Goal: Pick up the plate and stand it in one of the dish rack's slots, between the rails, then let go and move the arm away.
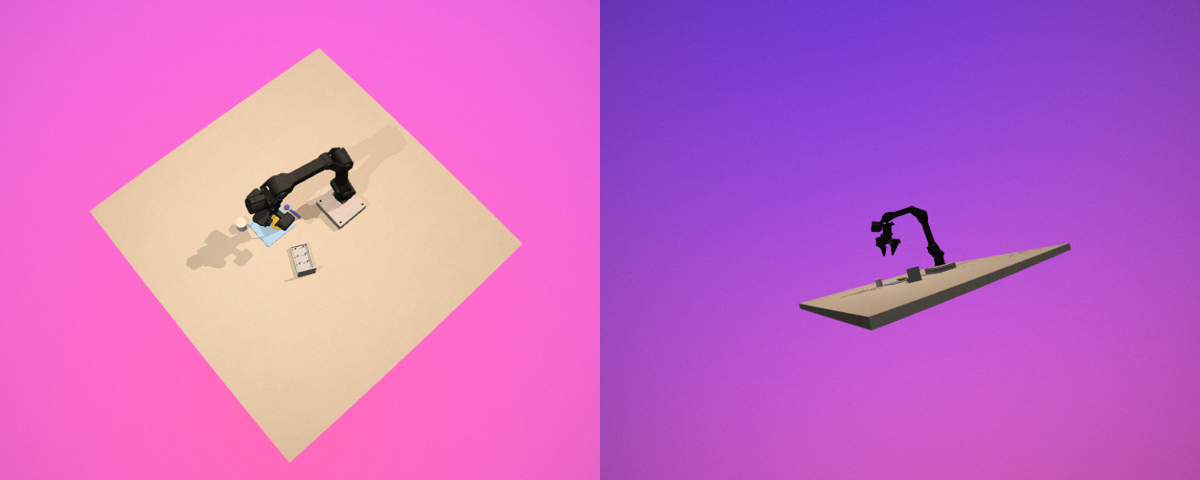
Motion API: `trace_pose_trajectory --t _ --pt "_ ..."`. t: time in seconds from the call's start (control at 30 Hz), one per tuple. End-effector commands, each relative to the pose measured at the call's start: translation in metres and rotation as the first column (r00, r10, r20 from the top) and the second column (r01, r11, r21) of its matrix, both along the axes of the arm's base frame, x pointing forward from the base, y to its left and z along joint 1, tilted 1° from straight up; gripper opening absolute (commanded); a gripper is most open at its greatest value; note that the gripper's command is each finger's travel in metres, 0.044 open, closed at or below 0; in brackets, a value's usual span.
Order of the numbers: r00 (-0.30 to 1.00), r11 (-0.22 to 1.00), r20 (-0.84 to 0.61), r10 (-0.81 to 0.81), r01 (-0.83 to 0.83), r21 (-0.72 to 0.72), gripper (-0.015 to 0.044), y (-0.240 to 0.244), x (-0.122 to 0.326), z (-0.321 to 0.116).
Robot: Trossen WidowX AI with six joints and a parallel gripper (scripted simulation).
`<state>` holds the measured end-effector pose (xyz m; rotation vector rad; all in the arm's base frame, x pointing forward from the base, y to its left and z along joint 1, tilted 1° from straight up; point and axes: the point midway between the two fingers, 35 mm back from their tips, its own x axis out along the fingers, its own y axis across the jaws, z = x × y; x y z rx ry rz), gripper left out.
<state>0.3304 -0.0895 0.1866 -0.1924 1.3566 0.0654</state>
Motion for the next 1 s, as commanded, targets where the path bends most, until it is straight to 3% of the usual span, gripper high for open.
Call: trace_pose_trajectory --t 0.0,0.17,0.33,0.63,0.97 --pt "0.994 0.995 -0.067 -0.085 0.088 0.036 0.04 -0.007 -0.022 -0.003" --pt "0.964 0.973 -0.169 -0.204 0.218 0.071 0.04 -0.015 -0.054 -0.005" --pt "0.958 0.969 -0.183 -0.219 0.236 0.075 0.04 -0.015 -0.058 -0.007" --pt "0.958 0.969 -0.183 -0.219 0.236 0.076 0.04 -0.006 -0.055 -0.111" --pt "0.958 0.969 -0.183 -0.219 0.236 0.075 0.04 -0.011 -0.051 -0.126"
